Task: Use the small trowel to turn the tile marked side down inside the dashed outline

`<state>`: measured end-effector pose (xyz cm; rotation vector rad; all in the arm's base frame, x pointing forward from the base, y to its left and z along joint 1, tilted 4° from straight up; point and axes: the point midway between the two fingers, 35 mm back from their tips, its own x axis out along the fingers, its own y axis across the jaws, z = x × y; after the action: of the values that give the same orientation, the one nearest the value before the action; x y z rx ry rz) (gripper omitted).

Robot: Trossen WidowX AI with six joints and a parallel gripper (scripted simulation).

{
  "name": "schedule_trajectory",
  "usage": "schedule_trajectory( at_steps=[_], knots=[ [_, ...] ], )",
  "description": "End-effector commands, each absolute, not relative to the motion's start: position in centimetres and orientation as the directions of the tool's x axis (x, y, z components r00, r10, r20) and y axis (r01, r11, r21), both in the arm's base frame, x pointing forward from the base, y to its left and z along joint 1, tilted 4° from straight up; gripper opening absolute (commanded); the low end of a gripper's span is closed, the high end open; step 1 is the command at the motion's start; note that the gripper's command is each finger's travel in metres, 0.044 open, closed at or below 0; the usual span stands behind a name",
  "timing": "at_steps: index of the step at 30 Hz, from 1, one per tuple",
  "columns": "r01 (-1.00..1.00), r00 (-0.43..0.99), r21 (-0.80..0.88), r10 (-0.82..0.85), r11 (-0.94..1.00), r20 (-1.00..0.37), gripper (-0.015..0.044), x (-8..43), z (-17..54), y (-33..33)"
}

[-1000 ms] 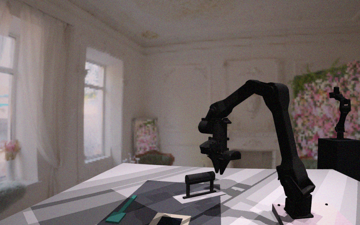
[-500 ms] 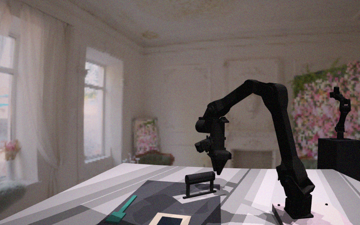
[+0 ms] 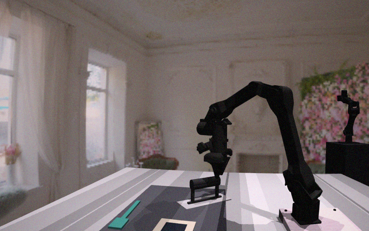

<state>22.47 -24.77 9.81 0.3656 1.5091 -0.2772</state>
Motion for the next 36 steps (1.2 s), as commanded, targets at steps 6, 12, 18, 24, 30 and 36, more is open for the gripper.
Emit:
schedule_trajectory(
  at_steps=[6, 12, 18, 24, 30, 36],
  knots=[
    [0.685, 0.049, 0.068, 0.047, 0.725, -0.998, 0.0270, 23.4, 10.3, -24.5],
    [0.821, 0.050, 0.068, 0.047, 0.568, -0.998, 0.0270, 23.9, 10.5, -24.3],
    [0.920, 0.050, 0.064, 0.047, 0.386, -0.998, 0.0270, 24.4, 10.8, -24.0],
    [0.981, 0.050, 0.058, 0.047, 0.187, -0.998, 0.0270, 24.9, 11.0, -23.8],
    [0.999, 0.050, 0.049, 0.047, -0.020, -0.998, 0.0270, 25.4, 11.2, -23.6],
    [0.973, 0.051, 0.039, 0.047, -0.226, -0.998, 0.0270, 25.9, 11.5, -23.3]
  ],
)
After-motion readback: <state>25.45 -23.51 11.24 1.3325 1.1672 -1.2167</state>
